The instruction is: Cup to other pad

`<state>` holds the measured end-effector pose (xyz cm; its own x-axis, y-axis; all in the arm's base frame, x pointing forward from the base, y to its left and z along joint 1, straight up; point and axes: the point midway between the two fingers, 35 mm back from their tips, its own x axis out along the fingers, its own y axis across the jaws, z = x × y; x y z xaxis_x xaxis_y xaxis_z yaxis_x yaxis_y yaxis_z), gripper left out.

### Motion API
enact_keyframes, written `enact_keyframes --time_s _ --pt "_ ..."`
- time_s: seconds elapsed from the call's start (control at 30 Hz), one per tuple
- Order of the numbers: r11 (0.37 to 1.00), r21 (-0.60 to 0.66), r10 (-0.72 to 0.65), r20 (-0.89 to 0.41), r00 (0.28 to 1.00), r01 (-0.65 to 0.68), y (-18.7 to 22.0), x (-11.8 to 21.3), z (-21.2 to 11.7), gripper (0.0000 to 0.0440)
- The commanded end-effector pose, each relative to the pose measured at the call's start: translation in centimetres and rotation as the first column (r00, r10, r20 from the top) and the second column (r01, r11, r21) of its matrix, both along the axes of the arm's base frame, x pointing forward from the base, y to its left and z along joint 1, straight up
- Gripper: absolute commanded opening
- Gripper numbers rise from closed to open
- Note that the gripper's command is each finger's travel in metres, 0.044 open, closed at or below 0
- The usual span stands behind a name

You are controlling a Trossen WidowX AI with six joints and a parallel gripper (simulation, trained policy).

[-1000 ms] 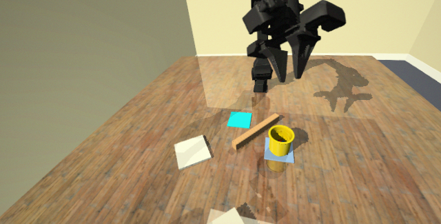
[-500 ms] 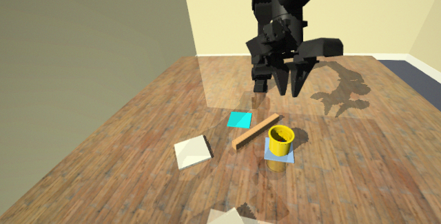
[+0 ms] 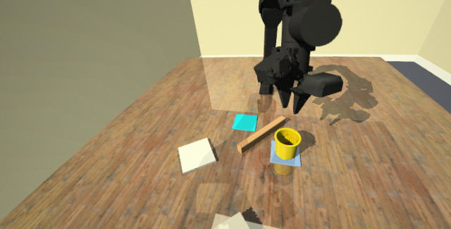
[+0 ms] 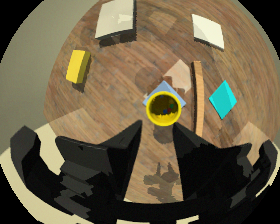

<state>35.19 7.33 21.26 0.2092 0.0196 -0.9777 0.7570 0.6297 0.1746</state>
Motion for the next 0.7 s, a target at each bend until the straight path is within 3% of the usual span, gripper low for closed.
enact_keyframes --time_s 0.0,0.67 --pt "1.000 -0.018 -0.009 -0.044 0.999 0.008 -0.1 -0.3 -0.9 0.0159" --pt "0.992 -0.113 -0.086 -0.243 0.966 0.060 -0.7 -1.9 -6.9 0.0177"
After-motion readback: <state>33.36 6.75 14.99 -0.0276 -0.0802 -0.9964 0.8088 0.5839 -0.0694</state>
